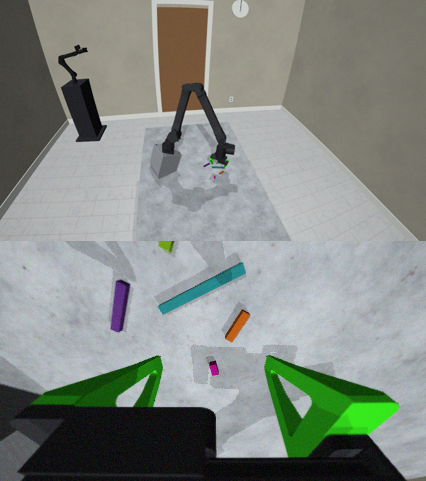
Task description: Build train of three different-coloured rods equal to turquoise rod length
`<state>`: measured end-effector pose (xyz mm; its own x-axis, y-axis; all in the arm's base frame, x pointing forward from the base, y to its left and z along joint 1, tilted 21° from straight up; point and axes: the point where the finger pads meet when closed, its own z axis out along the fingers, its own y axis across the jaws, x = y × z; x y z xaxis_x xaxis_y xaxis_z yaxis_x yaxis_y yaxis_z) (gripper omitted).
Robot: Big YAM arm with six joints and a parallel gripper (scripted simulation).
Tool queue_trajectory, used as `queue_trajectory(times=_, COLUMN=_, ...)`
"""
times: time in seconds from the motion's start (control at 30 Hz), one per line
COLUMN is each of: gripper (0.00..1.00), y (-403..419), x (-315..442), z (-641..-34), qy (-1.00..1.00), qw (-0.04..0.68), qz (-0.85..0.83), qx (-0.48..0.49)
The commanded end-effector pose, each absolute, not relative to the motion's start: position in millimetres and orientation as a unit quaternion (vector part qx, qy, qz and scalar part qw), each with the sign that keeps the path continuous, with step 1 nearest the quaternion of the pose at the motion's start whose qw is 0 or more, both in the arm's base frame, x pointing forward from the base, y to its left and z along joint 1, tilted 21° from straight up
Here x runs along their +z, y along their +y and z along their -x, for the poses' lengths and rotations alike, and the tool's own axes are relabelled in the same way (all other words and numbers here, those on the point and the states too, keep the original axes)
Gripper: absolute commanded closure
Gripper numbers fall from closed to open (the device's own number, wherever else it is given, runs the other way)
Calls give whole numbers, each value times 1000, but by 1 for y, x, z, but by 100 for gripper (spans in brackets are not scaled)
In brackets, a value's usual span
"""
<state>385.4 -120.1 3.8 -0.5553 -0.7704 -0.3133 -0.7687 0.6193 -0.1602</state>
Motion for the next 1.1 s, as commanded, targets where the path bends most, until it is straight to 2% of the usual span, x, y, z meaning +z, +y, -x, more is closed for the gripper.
queue_trajectory(times=0.0, gripper=0, y=-125, x=23, z=-403, qy=860, qw=195, qz=471, qx=-27)
queue_trajectory(times=1.07, gripper=0, y=-123, x=22, z=-403, qy=746, qw=185, qz=636, qx=-66)
